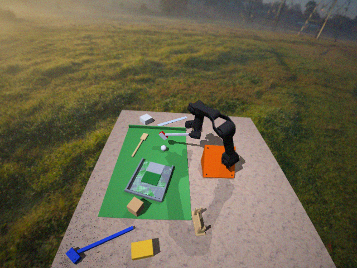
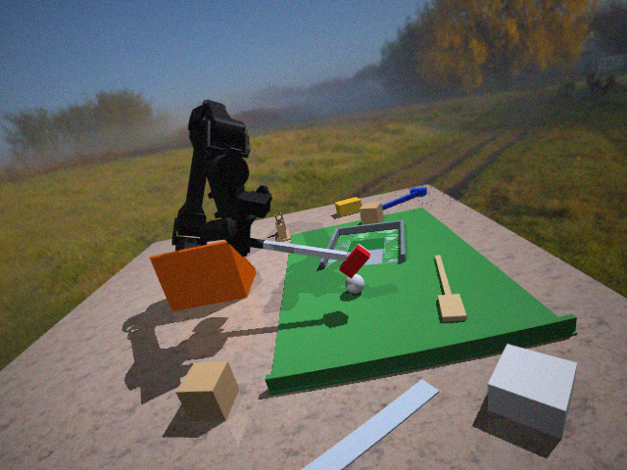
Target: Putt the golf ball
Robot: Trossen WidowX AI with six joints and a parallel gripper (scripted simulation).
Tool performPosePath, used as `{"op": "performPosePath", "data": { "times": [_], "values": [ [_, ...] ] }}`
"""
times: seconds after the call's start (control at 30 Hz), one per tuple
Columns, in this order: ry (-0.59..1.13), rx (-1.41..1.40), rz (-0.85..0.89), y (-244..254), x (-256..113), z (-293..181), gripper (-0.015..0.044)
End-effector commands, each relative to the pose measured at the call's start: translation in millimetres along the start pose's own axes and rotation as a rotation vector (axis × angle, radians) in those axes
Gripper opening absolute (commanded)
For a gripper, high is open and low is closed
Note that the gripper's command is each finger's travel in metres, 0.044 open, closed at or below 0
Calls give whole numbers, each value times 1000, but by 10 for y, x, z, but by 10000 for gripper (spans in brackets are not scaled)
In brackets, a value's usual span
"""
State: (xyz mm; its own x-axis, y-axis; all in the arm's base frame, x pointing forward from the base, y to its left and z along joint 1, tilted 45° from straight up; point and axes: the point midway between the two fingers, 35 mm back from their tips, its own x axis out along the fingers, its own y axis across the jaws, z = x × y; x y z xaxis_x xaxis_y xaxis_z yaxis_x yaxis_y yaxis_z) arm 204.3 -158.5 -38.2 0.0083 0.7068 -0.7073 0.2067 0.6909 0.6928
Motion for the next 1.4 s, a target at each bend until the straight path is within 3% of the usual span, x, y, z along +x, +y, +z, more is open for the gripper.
{"op": "performPosePath", "data": {
  "times": [0.0, 0.37, 1.37],
  "values": [
    [-9, 20, -12, -55, -23, 13, 0],
    [-9, 19, -11, -57, 364, 15, 0],
    [3, 16, -14, -58, 648, 0, 0]
  ]
}}
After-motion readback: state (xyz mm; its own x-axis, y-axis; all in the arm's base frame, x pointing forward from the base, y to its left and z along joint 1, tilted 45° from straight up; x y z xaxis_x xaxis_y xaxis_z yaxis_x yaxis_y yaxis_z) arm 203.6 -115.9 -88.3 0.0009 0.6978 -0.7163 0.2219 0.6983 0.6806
